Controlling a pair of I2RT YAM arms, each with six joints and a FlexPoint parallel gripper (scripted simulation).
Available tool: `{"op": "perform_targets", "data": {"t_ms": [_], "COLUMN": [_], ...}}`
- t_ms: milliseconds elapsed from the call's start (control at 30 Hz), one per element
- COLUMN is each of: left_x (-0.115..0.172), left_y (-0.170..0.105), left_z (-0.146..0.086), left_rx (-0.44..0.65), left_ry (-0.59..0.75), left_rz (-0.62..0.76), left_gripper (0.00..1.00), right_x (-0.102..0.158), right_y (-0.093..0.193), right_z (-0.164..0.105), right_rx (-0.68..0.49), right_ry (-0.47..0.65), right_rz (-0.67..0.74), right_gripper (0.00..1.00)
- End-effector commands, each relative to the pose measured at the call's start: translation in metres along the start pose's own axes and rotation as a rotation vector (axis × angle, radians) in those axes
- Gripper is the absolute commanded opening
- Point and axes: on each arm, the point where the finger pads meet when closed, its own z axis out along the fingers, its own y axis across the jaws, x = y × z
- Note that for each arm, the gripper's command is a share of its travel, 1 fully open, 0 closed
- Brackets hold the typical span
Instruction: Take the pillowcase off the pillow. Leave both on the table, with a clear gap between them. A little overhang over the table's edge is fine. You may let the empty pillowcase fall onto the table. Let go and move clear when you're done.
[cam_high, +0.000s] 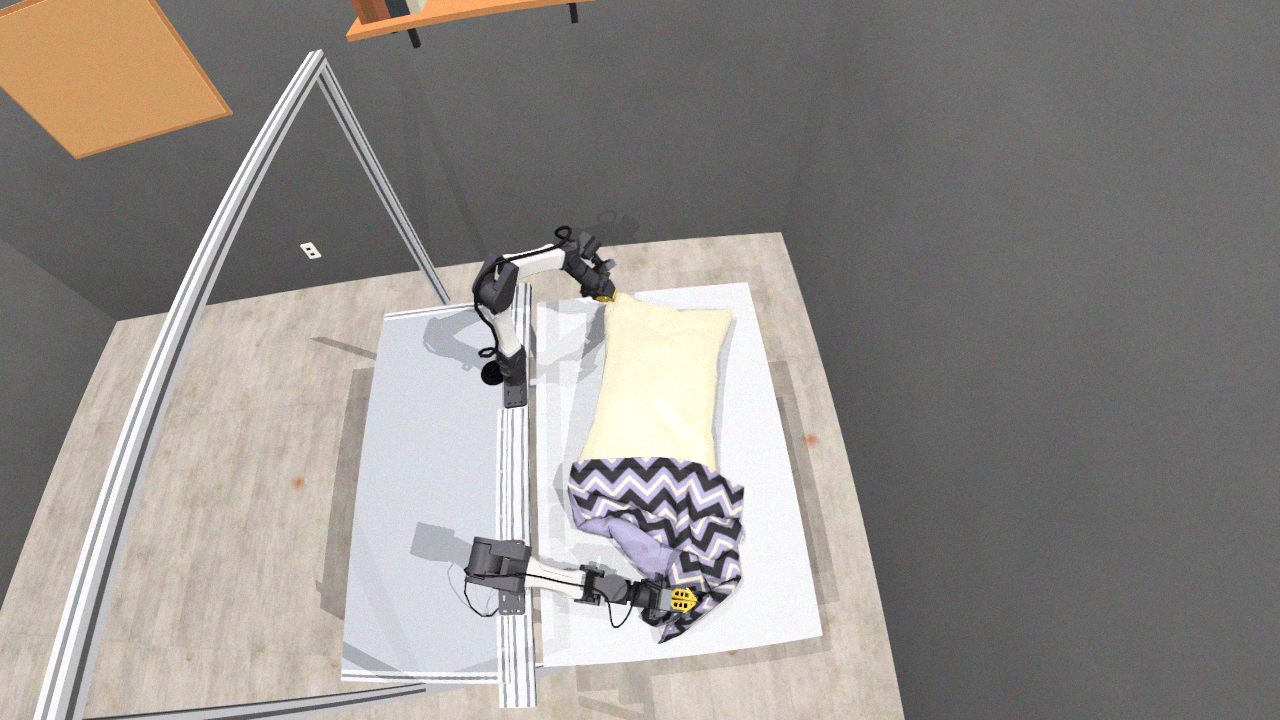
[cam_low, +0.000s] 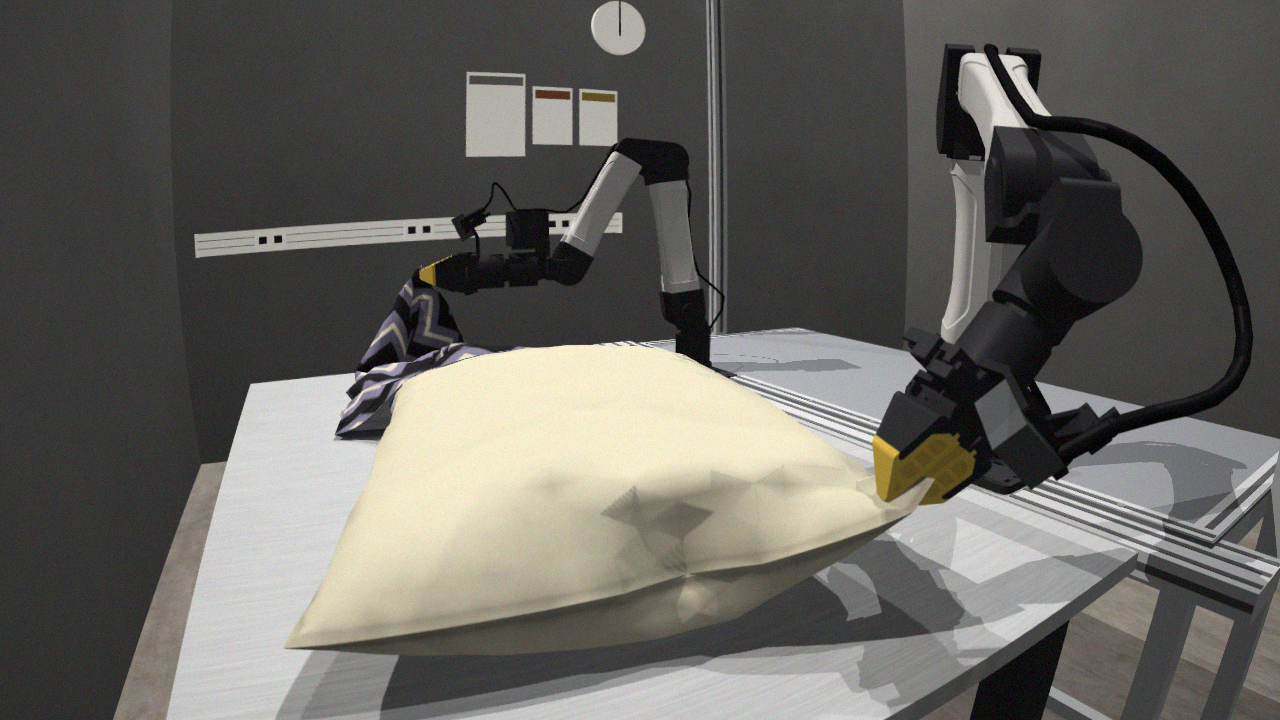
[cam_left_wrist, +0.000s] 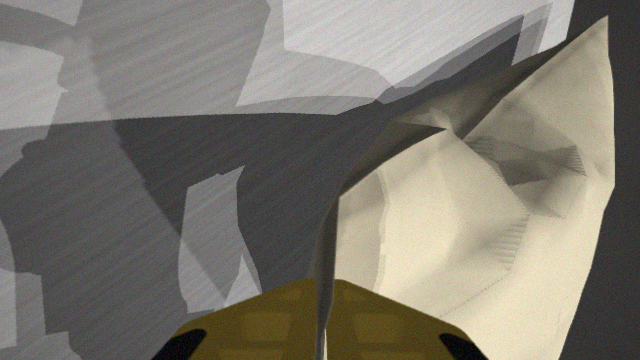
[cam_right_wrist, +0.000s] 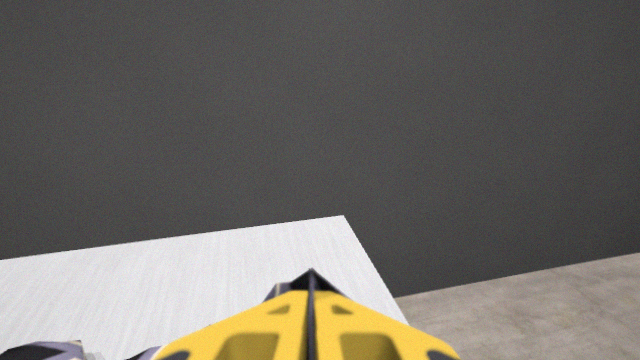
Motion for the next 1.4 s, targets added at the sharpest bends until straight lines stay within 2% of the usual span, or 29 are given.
{"op": "perform_targets", "data": {"t_ms": [0,633,700,767,1367], "left_x": [-0.021,-0.064,-0.065,-0.066,-0.108], "left_y": [-0.002,0.004,0.000,0.006,0.009], "left_z": [-0.007,-0.011,-0.018,-0.010,-0.015], "left_rx": [0.011,0.010,0.009,0.007,0.010], "left_ry": [-0.031,-0.037,-0.058,-0.030,-0.044], "left_rz": [0.013,0.009,0.021,0.002,0.006], "left_gripper": [0.00,0.00,0.00,0.00,0.00], "right_x": [0.000,0.000,0.000,0.000,0.000], "right_y": [0.003,0.003,0.003,0.003,0.003], "right_z": [0.005,0.005,0.005,0.005,0.005], "right_rx": [-0.008,-0.008,-0.008,-0.008,-0.008], "right_ry": [-0.002,-0.002,-0.002,-0.002,-0.002], "right_rz": [-0.001,-0.001,-0.001,-0.001,-0.001], "right_gripper": [0.00,0.00,0.00,0.00,0.00]}}
